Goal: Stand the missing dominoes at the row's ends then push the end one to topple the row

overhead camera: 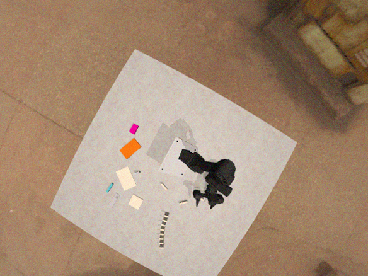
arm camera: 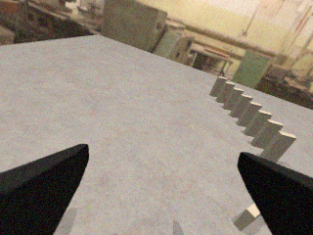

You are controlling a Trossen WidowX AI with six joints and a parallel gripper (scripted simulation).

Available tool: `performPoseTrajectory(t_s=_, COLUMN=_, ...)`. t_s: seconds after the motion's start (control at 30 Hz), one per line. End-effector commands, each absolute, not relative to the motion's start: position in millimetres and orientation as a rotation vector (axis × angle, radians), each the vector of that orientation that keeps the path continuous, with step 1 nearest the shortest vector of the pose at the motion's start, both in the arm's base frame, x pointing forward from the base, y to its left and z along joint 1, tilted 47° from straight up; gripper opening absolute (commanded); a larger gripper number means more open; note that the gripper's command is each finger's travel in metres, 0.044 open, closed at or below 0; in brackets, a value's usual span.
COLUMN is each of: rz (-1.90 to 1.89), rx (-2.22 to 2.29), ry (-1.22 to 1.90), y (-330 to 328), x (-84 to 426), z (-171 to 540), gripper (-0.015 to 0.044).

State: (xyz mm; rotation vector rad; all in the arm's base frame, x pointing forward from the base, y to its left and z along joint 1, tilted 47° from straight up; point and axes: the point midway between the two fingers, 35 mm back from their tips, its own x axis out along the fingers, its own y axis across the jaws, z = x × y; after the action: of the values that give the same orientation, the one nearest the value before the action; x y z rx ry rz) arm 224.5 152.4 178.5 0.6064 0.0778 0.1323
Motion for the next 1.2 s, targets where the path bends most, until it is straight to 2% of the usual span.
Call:
performPoseTrajectory(t_s=0.0, rz=0.157, rx=0.489, ry=0.143, y=160, x=245, z=183, gripper=0.0440)
performPoseTrajectory(t_s=0.2, rz=0.148, rx=0.244, ry=0.334, y=139, x=290, z=179, gripper=0.0440)
performPoseTrajectory(t_s=0.4, rz=0.169, rx=0.146, ry=0.542, y=111, x=304, z=169, gripper=0.0440)
performPoseTrajectory(t_s=0.67, rz=0.296, rx=0.140, ry=0.834, y=103, x=289, z=153, gripper=0.0440)
performPoseTrajectory(t_s=0.9, rz=0.583, rx=0.470, ry=1.274, y=102, x=231, z=180, gripper=0.0440)
performPoseTrajectory(t_s=1.17, rz=0.640, rx=0.595, ry=1.329, y=104, x=220, z=198, gripper=0.0440)
